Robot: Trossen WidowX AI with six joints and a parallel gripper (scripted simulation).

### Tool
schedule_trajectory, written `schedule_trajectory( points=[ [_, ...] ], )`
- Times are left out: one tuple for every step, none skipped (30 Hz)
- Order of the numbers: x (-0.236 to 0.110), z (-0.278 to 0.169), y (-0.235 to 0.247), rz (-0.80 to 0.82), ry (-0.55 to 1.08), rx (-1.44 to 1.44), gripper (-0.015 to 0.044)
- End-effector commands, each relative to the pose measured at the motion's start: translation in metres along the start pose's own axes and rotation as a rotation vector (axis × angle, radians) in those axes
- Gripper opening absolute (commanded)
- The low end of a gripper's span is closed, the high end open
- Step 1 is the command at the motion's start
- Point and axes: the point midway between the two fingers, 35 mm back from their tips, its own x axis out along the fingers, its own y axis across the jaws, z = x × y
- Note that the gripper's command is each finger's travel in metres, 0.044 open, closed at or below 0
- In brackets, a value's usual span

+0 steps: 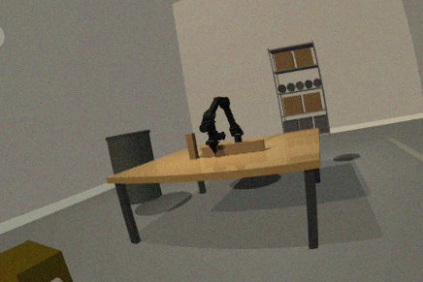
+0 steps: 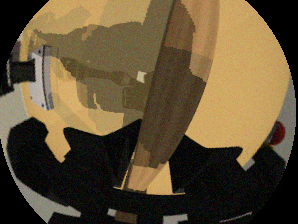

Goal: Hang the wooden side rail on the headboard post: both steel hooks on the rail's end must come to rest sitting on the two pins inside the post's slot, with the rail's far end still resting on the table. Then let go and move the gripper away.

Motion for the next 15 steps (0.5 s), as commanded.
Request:
schedule_trajectory(
  points=[
    [-0.0058, -0.0001, -0.0014, -0.01, 0.002, -0.013, 0.0],
    [-0.0059, -0.0001, -0.0014, -0.01, 0.002, -0.013, 0.0],
    [-0.0061, -0.0001, -0.0014, -0.01, 0.002, -0.013, 0.0],
    [-0.0063, -0.0001, -0.0013, -0.01, 0.002, -0.013, 0.0],
    [-0.0064, -0.0001, -0.0013, -0.01, 0.002, -0.013, 0.0],
    [-0.0066, -0.0001, -0.0013, -0.01, 0.002, -0.013, 0.0],
    [-0.0068, -0.0001, -0.0013, -0.01, 0.002, -0.013, 0.0],
    [-0.0069, -0.0001, -0.0013, -0.01, 0.002, -0.013, 0.0],
    [-0.0071, -0.0001, -0.0013, -0.01, 0.002, -0.013, 0.0],
    [-0.0073, -0.0001, -0.0013, -0.01, 0.002, -0.013, 0.0],
    [-0.0074, -0.0001, -0.0013, -0.01, 0.002, -0.013, 0.0],
    [-0.0076, -0.0001, -0.0013, -0.01, 0.002, -0.013, 0.0],
    [-0.0078, -0.0001, -0.0013, -0.01, 0.002, -0.013, 0.0],
    [-0.0079, -0.0001, -0.0013, -0.01, 0.002, -0.013, 0.0],
    [-0.0081, -0.0001, -0.0013, -0.01, 0.002, -0.013, 0.0]
  ],
)
